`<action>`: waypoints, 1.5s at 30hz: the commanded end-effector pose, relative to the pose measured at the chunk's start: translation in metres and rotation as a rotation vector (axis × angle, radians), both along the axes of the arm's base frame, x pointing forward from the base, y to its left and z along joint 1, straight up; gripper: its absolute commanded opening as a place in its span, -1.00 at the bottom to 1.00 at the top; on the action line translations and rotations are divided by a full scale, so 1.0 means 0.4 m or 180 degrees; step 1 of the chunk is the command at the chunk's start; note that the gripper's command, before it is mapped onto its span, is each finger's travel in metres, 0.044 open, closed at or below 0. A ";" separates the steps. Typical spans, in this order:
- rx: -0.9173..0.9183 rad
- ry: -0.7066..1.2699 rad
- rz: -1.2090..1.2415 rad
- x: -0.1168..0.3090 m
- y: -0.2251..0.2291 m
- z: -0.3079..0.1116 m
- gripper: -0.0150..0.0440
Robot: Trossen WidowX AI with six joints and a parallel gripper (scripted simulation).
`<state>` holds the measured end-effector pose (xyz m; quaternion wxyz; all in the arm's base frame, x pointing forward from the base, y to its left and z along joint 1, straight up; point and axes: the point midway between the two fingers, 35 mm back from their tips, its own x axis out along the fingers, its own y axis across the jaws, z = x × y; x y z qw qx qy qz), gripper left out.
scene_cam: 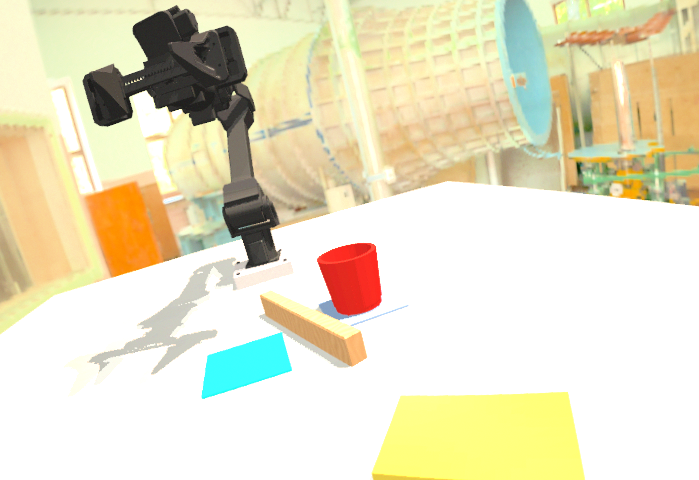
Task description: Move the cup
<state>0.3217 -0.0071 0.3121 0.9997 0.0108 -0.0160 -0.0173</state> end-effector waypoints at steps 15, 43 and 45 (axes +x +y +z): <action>0.2103 0.3403 -0.0469 -0.015 0.267 -0.395 0.01; 0.2285 0.4655 -0.1942 -0.182 0.340 -0.495 0.01; 0.2285 0.4655 -0.1942 -0.181 0.341 -0.502 0.01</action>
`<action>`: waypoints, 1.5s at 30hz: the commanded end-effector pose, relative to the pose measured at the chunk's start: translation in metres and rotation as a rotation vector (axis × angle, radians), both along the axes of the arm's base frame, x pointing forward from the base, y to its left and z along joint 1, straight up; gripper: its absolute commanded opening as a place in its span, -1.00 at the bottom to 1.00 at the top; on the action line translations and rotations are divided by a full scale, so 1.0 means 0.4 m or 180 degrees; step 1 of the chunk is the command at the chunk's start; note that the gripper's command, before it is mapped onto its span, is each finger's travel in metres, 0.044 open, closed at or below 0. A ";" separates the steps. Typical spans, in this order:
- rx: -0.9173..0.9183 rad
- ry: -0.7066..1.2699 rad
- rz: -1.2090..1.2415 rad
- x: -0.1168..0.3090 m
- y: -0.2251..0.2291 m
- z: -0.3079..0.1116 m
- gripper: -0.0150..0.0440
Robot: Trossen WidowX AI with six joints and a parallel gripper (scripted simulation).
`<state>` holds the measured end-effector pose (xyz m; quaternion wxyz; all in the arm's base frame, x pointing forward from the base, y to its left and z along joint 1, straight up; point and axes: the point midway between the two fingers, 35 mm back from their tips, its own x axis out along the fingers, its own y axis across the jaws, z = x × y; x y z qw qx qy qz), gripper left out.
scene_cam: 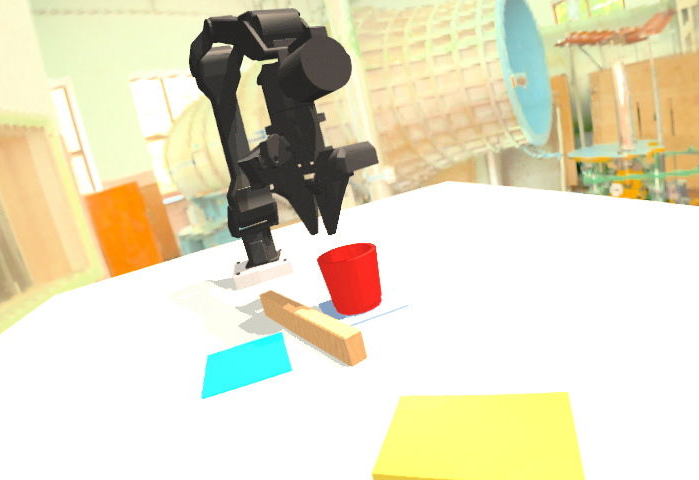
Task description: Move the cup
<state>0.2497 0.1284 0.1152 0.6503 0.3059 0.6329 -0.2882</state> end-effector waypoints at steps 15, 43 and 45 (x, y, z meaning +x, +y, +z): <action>0.0002 0.0024 -0.0019 0.003 0.005 -0.072 0.01; -0.0010 0.0021 -0.0008 0.000 0.003 -0.154 -0.08; -0.0010 0.0021 -0.0008 0.000 0.003 -0.154 -0.26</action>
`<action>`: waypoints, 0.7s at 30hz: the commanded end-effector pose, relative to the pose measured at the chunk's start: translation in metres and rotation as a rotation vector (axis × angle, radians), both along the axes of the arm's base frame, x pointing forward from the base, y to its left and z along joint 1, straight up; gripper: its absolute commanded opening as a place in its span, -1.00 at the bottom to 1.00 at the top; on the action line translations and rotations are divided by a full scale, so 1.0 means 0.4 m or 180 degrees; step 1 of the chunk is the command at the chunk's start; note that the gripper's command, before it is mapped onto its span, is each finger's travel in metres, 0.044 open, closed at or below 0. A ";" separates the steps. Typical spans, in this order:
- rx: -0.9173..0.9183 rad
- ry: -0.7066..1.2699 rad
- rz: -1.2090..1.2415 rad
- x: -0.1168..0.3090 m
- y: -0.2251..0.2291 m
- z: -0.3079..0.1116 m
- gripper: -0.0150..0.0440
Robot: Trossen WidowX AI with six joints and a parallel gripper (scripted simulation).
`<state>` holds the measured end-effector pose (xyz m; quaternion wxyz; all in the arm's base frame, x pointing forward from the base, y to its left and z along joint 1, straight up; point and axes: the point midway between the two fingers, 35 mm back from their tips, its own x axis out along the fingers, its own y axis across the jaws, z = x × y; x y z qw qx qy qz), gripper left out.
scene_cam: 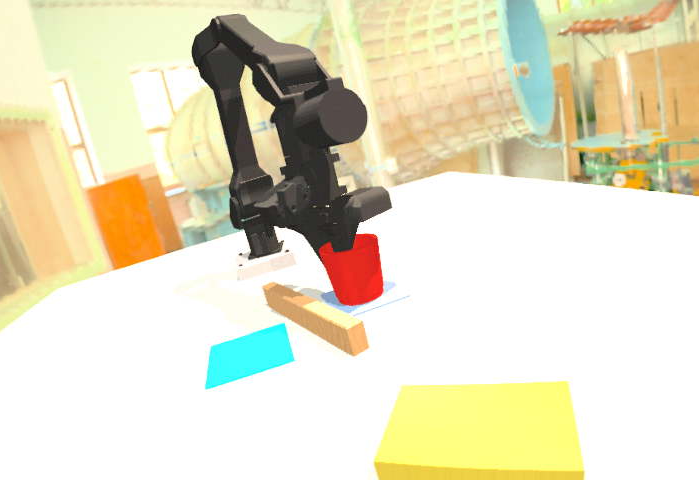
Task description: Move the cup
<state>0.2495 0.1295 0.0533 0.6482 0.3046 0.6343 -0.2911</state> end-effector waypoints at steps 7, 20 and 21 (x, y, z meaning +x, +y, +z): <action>0.0001 -0.0001 0.0000 0.000 0.000 0.001 -0.42; 0.0004 -0.0001 -0.0003 0.002 0.001 0.035 -0.49; 0.0005 -0.0001 -0.0003 0.002 0.001 0.044 -0.49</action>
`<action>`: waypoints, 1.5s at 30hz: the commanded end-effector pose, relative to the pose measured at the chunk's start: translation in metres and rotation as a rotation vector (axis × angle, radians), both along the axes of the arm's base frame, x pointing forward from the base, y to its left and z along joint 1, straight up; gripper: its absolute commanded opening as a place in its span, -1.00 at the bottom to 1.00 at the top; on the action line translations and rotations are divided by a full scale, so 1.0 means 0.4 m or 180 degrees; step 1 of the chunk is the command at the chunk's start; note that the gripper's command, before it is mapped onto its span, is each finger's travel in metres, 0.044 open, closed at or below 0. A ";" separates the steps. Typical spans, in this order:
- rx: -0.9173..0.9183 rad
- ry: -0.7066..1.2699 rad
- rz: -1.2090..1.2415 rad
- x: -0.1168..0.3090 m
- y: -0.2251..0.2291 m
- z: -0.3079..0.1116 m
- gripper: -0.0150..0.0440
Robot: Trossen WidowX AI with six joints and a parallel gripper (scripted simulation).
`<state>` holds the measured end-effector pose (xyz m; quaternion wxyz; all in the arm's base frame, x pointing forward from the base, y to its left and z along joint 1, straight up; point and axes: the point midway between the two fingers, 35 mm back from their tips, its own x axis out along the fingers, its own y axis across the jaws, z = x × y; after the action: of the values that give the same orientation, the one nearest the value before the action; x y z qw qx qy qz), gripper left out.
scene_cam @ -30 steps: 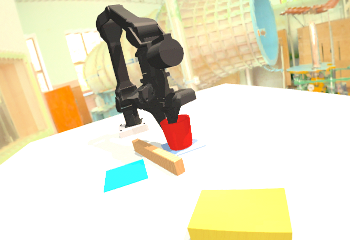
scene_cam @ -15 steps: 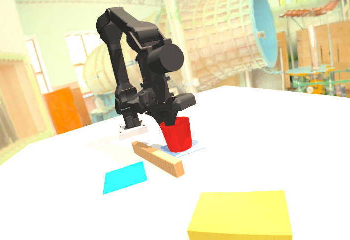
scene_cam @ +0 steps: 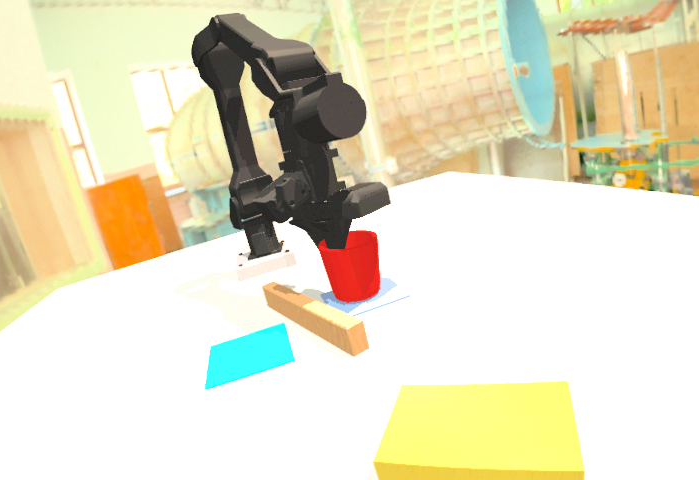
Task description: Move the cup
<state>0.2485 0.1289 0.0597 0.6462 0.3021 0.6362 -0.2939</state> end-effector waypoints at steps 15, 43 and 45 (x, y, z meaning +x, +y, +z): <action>0.0025 -0.0024 -0.0010 -0.001 -0.003 0.128 -0.49; 0.0013 -0.0024 -0.0019 0.005 -0.016 0.124 -0.49; 0.0013 -0.0025 -0.0018 0.010 -0.024 0.125 -0.49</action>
<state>0.2499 0.1232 0.1091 0.6470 0.3066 0.6331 -0.2941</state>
